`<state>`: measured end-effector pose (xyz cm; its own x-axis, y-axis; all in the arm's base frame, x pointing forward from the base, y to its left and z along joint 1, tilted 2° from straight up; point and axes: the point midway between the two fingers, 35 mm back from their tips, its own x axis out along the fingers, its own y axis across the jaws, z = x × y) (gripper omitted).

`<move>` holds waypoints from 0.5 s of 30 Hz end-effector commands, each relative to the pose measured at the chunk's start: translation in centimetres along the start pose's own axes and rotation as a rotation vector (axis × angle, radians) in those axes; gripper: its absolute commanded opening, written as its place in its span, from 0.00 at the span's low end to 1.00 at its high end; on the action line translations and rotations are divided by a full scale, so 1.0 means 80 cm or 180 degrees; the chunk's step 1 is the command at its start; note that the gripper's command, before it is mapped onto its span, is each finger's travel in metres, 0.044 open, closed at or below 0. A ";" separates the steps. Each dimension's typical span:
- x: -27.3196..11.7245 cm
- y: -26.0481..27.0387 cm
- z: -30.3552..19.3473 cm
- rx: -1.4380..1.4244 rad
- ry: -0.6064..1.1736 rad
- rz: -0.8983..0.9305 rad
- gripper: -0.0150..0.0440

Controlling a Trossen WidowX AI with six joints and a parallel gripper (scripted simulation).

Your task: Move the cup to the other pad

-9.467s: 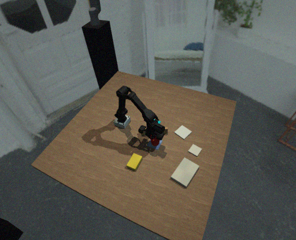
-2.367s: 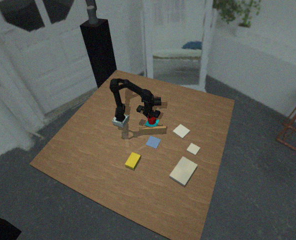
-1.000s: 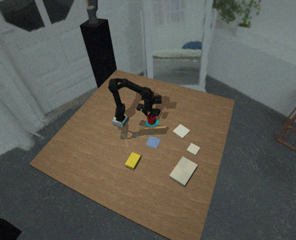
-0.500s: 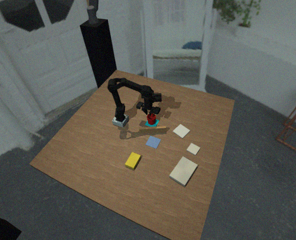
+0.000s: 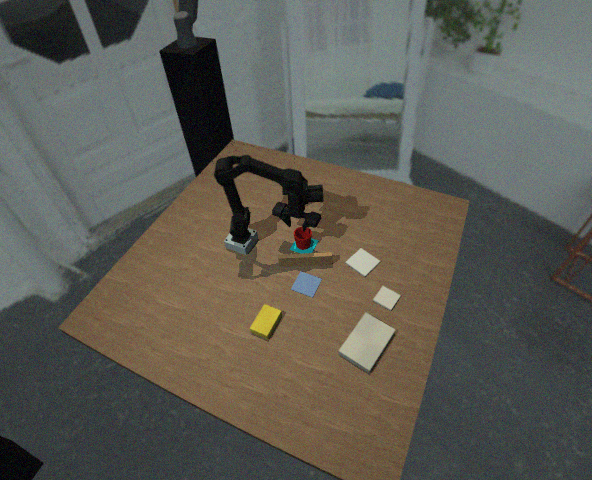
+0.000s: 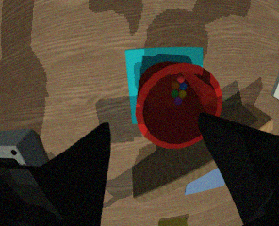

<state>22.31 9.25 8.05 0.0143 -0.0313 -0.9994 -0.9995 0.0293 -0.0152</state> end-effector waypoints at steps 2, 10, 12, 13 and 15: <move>-0.003 0.000 0.000 0.0000 0.0001 0.0000 0.96; -0.034 -0.002 0.001 0.0007 -0.0002 -0.0001 1.00; -0.043 -0.003 0.001 0.0009 -0.0003 -0.0001 1.00; -0.047 -0.003 0.001 0.0009 -0.0003 -0.0001 1.00; -0.055 -0.003 0.001 0.0011 -0.0004 -0.0001 1.00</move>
<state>22.49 9.42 11.62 0.0142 -0.0315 -0.9994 -0.9995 0.0273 -0.0151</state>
